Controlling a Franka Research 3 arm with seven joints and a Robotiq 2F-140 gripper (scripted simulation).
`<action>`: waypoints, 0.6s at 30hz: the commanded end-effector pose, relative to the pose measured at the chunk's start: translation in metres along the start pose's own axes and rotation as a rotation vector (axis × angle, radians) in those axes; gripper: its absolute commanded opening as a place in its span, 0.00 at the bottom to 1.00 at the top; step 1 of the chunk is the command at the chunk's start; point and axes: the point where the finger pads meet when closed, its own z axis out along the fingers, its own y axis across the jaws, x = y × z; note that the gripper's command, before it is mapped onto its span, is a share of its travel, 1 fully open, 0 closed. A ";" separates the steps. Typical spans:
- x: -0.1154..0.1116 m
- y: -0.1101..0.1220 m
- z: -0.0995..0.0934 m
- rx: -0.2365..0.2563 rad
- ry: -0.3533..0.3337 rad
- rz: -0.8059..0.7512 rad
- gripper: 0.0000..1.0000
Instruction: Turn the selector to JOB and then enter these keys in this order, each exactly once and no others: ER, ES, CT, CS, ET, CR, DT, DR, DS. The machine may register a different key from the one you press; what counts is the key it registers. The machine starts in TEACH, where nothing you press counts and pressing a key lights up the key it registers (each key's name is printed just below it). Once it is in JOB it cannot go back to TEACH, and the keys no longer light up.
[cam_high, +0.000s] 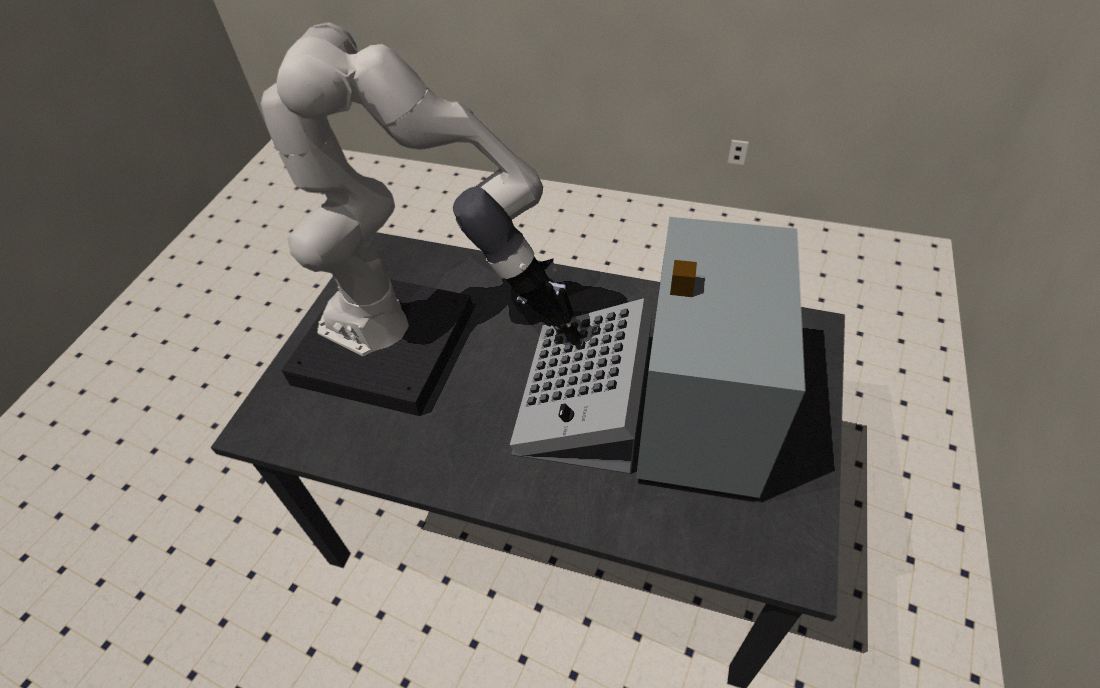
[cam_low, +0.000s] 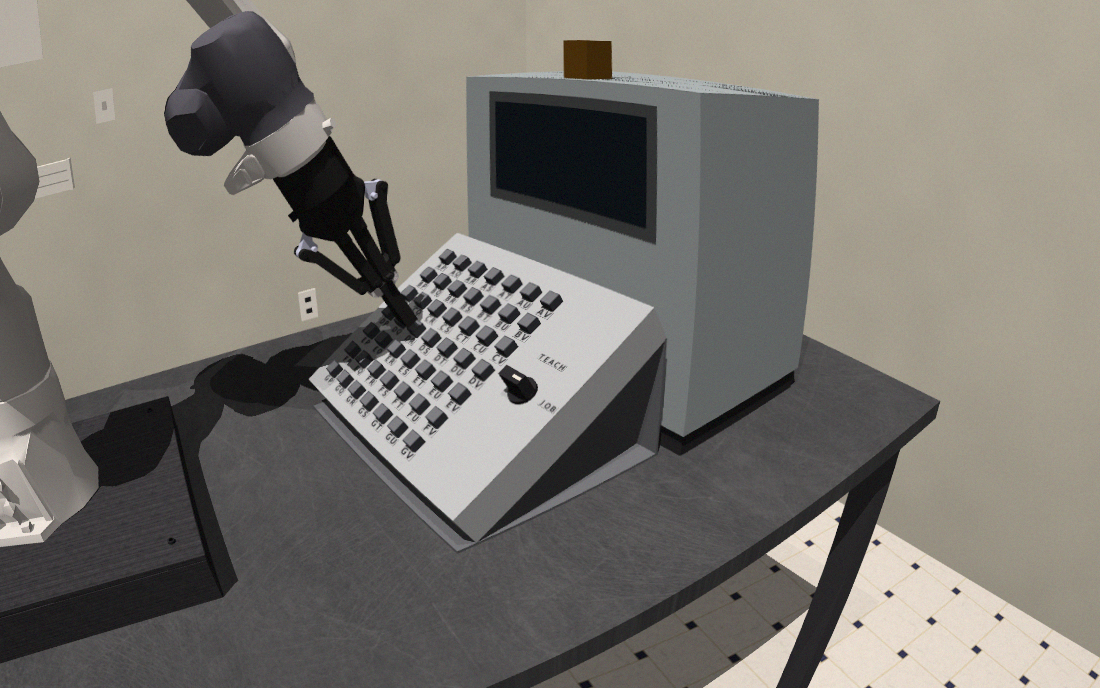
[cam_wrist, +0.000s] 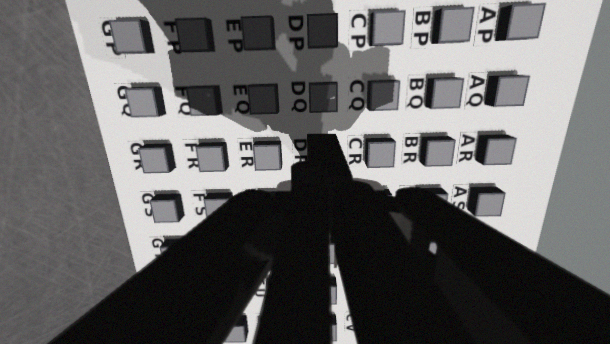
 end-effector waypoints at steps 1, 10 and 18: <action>-0.002 0.002 0.001 -0.014 -0.005 -0.021 0.10; -0.003 0.002 0.003 -0.014 -0.006 -0.022 0.10; -0.003 0.002 0.003 -0.014 -0.006 -0.022 0.10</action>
